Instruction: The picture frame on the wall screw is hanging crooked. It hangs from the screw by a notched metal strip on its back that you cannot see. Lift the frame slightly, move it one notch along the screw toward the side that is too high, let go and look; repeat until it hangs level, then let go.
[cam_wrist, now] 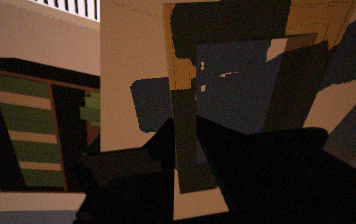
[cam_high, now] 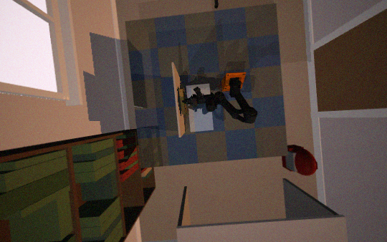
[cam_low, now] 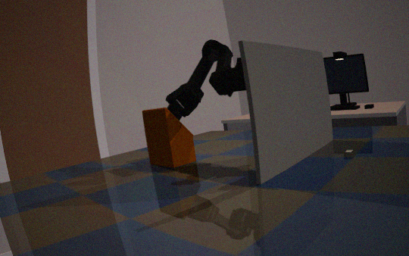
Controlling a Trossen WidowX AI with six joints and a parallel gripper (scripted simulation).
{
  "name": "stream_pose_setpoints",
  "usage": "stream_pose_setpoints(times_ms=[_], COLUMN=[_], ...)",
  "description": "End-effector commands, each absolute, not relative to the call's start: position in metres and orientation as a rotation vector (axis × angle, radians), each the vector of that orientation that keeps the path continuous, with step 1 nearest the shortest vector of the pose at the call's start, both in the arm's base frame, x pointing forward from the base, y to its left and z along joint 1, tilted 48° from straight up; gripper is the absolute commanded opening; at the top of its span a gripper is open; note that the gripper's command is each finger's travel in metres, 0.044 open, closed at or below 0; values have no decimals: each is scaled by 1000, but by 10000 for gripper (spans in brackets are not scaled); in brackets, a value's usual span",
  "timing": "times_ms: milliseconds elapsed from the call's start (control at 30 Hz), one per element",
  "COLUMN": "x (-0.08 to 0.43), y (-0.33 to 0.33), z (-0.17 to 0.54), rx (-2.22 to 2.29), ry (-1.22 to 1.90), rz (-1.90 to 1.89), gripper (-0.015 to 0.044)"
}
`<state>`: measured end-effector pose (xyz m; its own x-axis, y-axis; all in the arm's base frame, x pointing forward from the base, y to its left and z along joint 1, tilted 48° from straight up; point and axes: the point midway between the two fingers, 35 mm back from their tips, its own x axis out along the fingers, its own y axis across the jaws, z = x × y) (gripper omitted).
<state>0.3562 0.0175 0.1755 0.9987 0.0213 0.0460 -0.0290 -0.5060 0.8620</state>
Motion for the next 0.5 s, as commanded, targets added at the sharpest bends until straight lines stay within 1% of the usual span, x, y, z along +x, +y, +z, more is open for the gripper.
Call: stream_pose_setpoints(times_ms=[0, 467], x=[356, 357], y=[17, 16], z=[176, 175], rx=[2099, 2099], ry=[-16, -16], rz=[64, 64], gripper=[0, 0])
